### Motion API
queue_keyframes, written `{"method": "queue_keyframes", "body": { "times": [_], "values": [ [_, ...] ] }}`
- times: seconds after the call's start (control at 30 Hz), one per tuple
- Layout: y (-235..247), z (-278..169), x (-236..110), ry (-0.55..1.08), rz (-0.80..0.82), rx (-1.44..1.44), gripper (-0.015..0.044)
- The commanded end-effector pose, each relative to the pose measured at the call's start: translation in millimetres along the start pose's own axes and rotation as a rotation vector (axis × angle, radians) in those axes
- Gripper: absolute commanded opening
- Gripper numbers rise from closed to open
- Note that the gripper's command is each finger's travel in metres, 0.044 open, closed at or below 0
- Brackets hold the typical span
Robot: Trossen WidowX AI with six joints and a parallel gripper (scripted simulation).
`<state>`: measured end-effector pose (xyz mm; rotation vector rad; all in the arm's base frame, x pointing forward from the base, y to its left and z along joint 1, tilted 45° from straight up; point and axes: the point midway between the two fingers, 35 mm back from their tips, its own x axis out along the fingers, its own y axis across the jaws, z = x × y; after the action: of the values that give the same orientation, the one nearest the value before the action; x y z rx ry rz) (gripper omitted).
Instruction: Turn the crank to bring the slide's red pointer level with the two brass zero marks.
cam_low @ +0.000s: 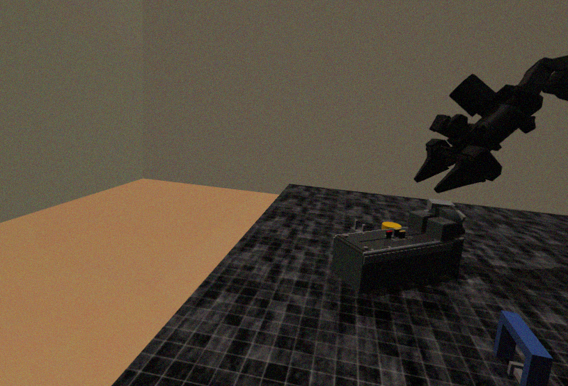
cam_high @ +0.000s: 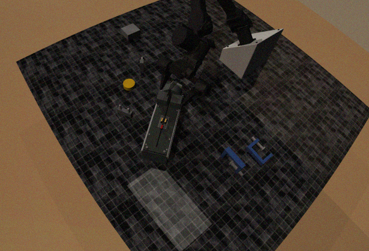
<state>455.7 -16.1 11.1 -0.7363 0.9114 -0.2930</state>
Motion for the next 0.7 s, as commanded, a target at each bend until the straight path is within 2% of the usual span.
{"method": "queue_keyframes", "body": {
  "times": [0.0, 0.67],
  "values": [
    [-0.7, -26.6, 23.8, 0.020, -0.003, -0.005, 0.0440],
    [-0.9, -30.1, 26.9, 0.020, -0.003, -0.005, 0.0440]
  ]
}}
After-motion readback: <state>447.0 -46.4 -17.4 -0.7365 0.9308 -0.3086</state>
